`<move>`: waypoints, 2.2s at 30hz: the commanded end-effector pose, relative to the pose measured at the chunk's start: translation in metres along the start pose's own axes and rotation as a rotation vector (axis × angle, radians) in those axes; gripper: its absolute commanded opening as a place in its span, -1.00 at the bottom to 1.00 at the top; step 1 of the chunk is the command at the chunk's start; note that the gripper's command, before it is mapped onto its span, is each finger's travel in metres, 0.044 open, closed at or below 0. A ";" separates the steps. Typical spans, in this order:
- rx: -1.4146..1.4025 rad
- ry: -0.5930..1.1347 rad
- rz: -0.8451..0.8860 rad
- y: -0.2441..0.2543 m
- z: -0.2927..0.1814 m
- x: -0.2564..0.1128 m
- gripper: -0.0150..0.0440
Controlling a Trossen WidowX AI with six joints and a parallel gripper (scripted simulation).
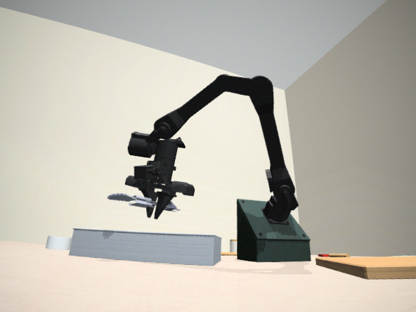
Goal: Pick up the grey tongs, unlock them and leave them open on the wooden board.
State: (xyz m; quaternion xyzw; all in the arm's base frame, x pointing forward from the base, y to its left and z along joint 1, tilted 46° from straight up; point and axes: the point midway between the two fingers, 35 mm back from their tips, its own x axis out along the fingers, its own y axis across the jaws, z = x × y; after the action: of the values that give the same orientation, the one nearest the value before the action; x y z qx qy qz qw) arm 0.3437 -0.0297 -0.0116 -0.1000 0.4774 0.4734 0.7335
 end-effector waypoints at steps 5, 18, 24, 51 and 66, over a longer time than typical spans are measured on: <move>-0.063 -0.048 0.108 -0.003 0.002 -0.003 -1.00; -0.091 -0.079 0.161 -0.004 0.004 -0.004 -1.00; -0.039 -0.054 0.155 0.008 0.020 -0.005 -1.00; 0.348 -0.004 0.128 0.133 0.137 -0.020 -1.00; 0.560 -0.016 0.160 0.223 0.169 -0.033 -1.00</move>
State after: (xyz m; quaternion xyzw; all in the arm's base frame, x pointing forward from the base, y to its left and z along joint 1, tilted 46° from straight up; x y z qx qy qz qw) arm 0.2811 0.1586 0.1593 0.1243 0.5837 0.3910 0.7007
